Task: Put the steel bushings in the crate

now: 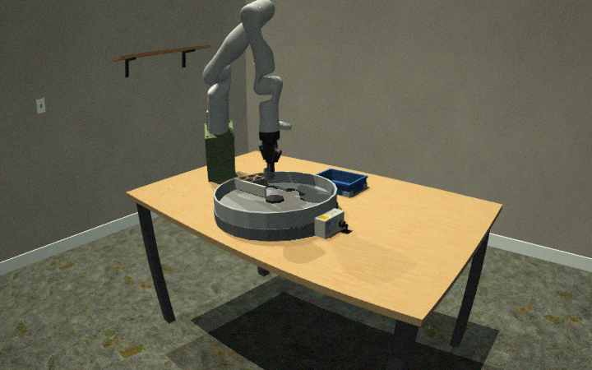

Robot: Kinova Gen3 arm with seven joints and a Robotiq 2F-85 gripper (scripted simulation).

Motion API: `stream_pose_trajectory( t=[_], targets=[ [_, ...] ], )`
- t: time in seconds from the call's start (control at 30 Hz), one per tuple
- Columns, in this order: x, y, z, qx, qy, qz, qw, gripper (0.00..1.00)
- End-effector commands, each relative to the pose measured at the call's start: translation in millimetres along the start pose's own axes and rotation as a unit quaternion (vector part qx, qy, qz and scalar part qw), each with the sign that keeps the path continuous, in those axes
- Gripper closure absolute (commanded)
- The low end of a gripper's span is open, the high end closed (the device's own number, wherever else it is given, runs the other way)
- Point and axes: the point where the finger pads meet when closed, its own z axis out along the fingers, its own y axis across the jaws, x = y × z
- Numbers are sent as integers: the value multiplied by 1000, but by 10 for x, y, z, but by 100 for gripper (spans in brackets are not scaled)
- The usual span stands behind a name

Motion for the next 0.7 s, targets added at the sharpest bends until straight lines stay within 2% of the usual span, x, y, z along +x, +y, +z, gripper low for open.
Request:
stream_pose_trajectory(
  t=[0.0, 0.27, 0.67],
  targets=[
    [3, 8, -7, -1, 0, 0, 1000, 100],
    [2, 6, -81, -1, 0, 0, 1000, 100],
    [2, 6, -81, -1, 0, 0, 1000, 100]
  ],
)
